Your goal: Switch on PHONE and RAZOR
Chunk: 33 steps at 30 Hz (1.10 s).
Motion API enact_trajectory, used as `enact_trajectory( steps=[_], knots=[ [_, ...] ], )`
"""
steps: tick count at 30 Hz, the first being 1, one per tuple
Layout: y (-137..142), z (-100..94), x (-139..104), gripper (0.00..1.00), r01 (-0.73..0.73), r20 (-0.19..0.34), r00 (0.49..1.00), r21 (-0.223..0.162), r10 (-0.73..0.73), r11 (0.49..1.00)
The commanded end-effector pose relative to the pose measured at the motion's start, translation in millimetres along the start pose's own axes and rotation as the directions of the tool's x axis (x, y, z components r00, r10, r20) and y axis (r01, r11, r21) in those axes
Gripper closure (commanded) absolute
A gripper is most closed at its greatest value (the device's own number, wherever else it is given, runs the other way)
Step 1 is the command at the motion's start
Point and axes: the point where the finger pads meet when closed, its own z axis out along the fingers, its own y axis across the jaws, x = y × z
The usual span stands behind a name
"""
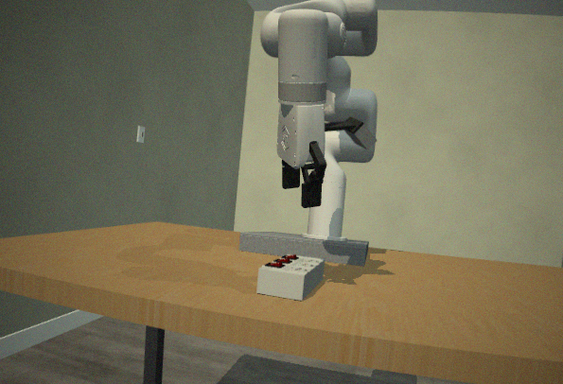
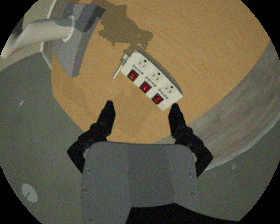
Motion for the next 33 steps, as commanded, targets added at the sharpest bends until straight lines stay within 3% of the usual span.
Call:
enact_trajectory(
  steps=[1,3,9,11,12,18,24,33],
  knots=[
    [6.4,-7.5,3.6,0.0,0.229,-0.05,0.973,0.059,-0.226,0.972],
    [6.4,-7.5,3.6,0.0,0.229,-0.05,0.973,0.059,-0.226,0.972],
    [10.7,-12.5,8.3,0.0,0.423,-0.105,0.904,0.086,-0.414,0.902],
    [12.6,-15.1,11.1,0.0,0.522,-0.14,0.85,0.092,-0.508,0.848],
    [12.6,-15.1,11.1,0.0,0.522,-0.14,0.85,0.092,-0.508,0.848],
    [15.2,-19.2,16.0,0.0,0.668,-0.199,0.739,0.087,-0.644,0.739],
    [15.8,-20.3,17.4,0.0,0.705,-0.217,0.702,0.083,-0.678,0.704],
    [15.9,-20.4,17.6,0.0,0.709,-0.218,0.699,0.082,-0.681,0.701]
  ],
)
